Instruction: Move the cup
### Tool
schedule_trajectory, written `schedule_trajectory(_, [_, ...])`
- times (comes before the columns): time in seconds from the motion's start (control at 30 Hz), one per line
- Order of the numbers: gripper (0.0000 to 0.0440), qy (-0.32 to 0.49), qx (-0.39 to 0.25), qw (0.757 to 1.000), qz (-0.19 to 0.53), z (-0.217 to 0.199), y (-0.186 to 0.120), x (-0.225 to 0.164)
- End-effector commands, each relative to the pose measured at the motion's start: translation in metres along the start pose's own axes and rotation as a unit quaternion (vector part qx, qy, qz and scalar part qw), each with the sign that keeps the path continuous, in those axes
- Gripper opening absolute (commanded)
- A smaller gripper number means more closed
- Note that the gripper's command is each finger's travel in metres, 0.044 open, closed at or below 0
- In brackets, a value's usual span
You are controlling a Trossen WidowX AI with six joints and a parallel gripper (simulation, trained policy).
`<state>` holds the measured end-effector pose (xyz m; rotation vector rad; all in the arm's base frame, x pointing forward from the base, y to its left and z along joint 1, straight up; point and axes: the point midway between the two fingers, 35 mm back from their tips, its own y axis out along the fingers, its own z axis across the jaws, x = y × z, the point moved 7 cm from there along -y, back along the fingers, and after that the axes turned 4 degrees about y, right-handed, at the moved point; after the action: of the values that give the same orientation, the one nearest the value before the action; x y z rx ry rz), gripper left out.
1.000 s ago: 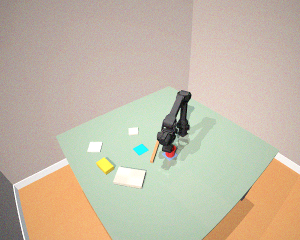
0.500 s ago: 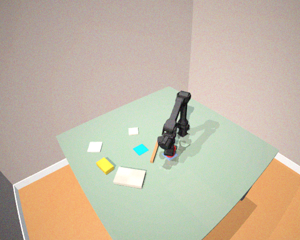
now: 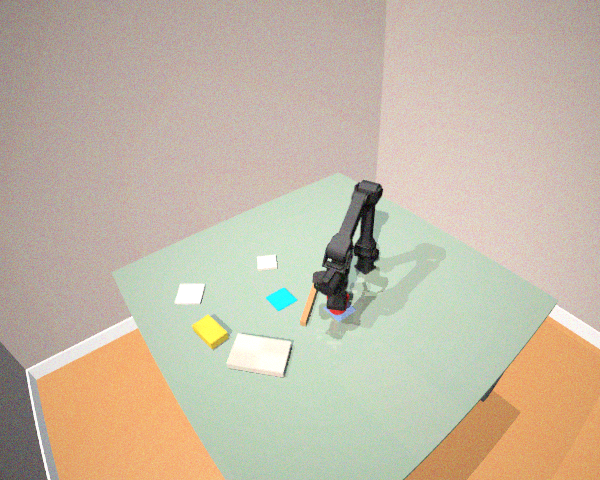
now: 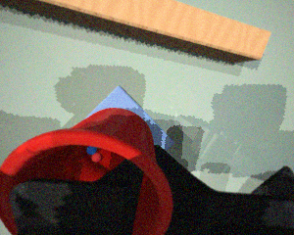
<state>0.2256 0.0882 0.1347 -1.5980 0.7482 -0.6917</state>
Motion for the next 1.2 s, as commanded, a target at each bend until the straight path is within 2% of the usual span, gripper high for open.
schedule_trajectory(0.0, [0.0002,0.007,0.015,1.0,-0.004,0.0,-0.009,0.004])
schedule_trajectory(0.7, [0.0,0.087,0.083,0.993,-0.01,-0.011,-0.07,0.035])
schedule_trajectory(1.17, [0.0,0.141,0.125,0.981,-0.038,-0.014,-0.085,0.076])
